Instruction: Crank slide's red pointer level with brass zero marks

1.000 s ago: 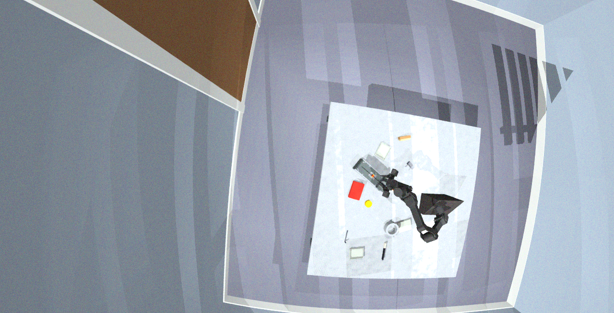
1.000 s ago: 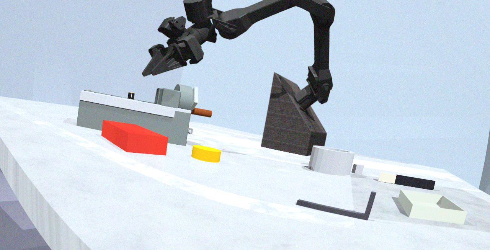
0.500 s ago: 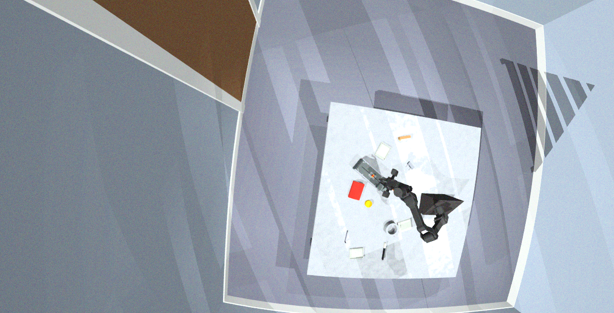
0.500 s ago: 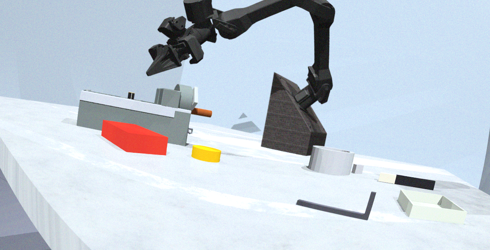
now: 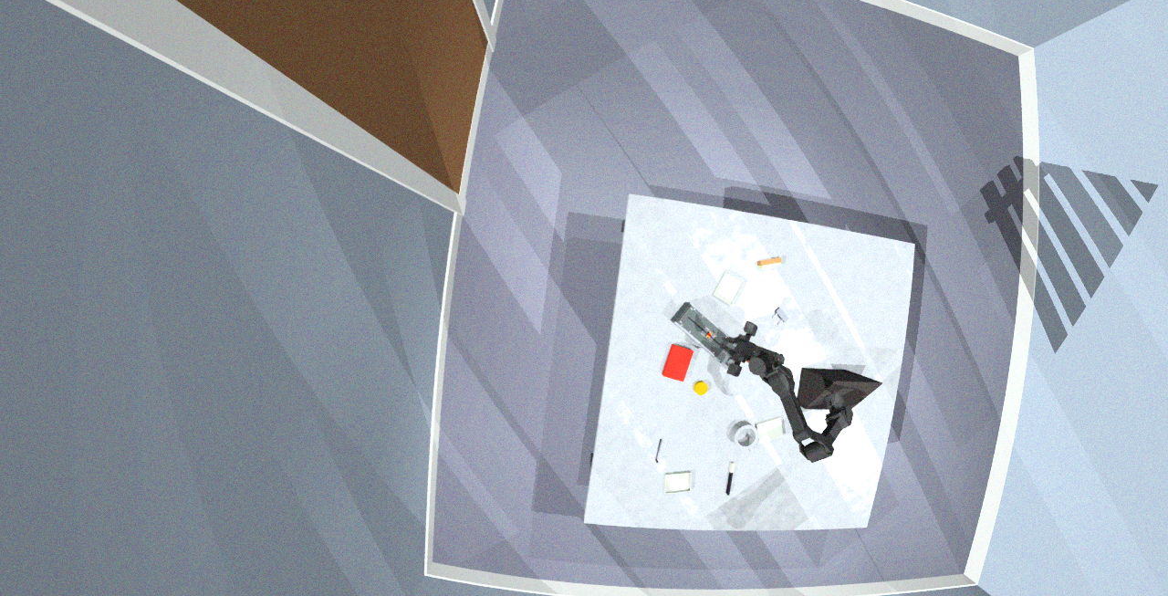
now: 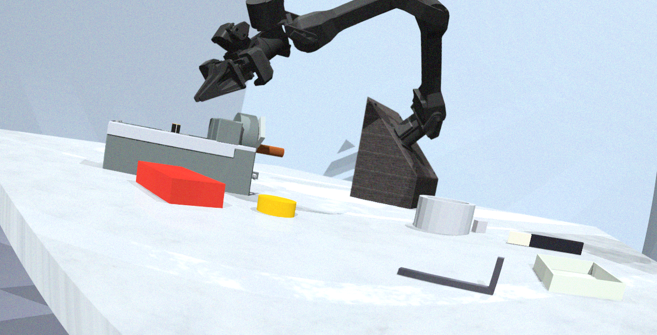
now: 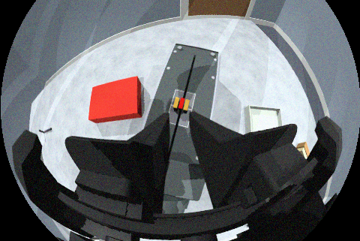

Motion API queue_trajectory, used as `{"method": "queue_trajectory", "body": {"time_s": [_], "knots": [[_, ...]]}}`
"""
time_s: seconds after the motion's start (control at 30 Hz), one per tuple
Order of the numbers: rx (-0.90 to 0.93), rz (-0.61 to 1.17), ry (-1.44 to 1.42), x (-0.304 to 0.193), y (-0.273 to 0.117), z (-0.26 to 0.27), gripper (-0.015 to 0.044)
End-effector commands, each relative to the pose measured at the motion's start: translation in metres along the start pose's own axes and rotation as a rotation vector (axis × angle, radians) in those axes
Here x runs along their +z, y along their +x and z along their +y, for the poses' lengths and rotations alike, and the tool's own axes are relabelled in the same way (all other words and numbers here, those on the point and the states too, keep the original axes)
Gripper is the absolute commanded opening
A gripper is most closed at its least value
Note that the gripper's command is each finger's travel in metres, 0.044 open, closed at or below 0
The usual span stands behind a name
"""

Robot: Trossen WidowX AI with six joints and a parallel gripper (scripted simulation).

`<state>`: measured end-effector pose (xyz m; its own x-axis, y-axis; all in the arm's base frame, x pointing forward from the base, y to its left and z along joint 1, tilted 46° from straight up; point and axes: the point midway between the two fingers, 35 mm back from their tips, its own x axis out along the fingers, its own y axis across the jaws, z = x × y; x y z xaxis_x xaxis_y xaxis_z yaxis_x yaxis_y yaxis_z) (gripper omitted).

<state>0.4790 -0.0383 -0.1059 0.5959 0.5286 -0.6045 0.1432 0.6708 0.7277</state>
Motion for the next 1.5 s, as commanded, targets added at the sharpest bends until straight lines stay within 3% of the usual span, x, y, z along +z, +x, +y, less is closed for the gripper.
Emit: {"method": "queue_trajectory", "body": {"time_s": [0.0, 0.33, 0.4, 0.97, 1.47], "knots": [[-0.001, 0.000, 0.000, 0.0000, 0.0000, -0.0001, 0.0157], [-0.001, 0.000, 0.000, 0.0000, 0.0000, -0.0001, 0.0420], [-0.001, 0.000, 0.000, 0.0000, 0.0000, -0.0001, 0.0440], [-0.001, 0.000, 0.000, 0.0000, 0.0000, -0.0001, 0.0000], [0.000, 0.000, 0.000, 0.0000, 0.0000, 0.0000, 0.0000]]}}
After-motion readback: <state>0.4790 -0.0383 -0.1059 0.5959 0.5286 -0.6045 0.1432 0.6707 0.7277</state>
